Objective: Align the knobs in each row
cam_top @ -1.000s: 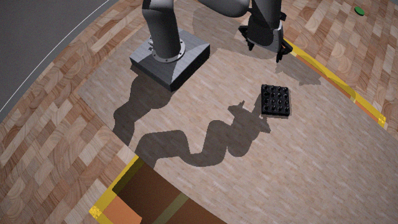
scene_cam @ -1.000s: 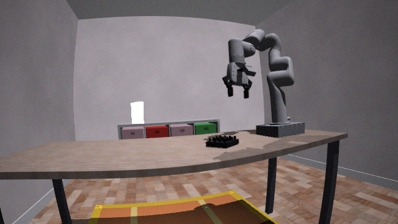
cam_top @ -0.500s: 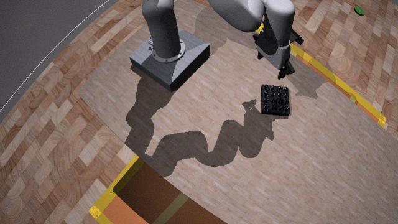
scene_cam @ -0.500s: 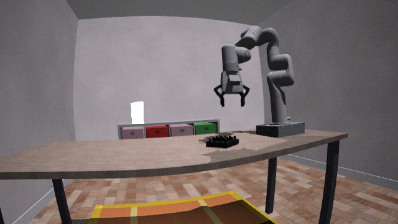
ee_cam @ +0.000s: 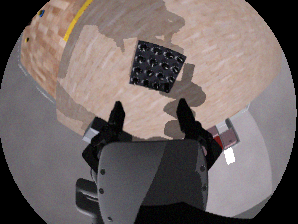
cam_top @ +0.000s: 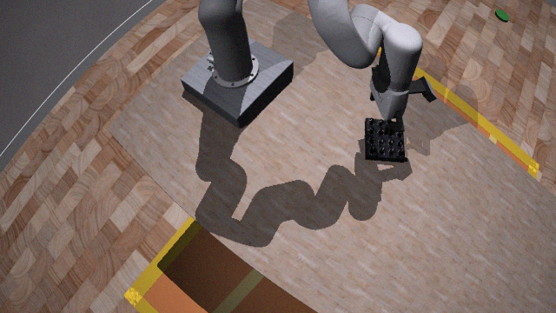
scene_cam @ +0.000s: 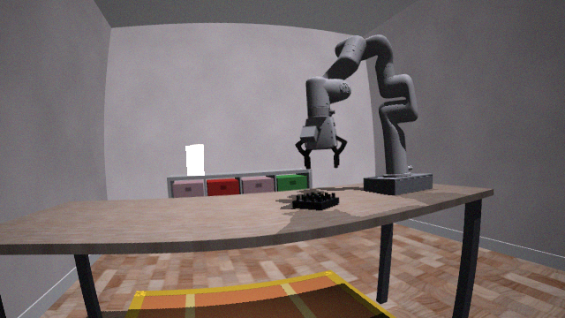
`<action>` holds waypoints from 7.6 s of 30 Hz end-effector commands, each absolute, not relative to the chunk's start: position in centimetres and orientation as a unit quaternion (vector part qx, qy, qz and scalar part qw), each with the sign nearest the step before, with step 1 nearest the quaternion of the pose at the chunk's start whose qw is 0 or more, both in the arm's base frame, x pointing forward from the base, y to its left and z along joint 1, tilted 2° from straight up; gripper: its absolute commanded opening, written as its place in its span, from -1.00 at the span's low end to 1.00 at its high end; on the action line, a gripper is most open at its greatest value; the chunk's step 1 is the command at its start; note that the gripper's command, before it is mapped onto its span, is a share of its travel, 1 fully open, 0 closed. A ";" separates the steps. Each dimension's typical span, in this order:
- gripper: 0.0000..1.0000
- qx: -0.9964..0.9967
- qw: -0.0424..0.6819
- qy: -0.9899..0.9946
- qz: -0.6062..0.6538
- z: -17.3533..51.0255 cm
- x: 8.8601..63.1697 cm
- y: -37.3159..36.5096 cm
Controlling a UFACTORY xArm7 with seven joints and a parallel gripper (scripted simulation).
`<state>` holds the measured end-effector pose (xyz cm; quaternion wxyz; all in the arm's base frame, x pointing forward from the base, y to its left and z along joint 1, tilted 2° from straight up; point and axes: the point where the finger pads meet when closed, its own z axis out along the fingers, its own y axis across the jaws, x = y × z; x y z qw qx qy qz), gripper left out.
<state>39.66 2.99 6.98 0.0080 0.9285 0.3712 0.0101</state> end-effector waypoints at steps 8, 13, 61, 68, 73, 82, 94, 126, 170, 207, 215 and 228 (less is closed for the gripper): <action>1.00 0.970 0.019 0.242 -0.001 3.1 41.4 1.5; 1.00 0.970 0.019 0.242 -0.001 3.1 41.4 1.5; 1.00 0.970 0.019 0.242 -0.001 3.1 41.4 1.5; 1.00 0.970 0.019 0.242 -0.001 3.1 41.4 1.5; 1.00 0.970 0.019 0.242 -0.001 3.1 41.4 1.5; 1.00 0.970 0.019 0.242 -0.001 3.1 41.4 1.5; 1.00 0.970 0.019 0.242 -0.001 3.1 41.4 1.5; 1.00 0.970 0.018 0.241 -0.001 3.1 40.8 1.3; 1.00 0.970 0.018 0.241 -0.001 3.2 36.7 -0.7; 1.00 0.970 0.018 0.241 -0.001 3.2 36.7 -0.7; 1.00 0.970 0.018 0.241 -0.001 3.2 36.7 -0.7; 1.00 0.970 0.018 0.241 -0.001 3.2 36.7 -0.7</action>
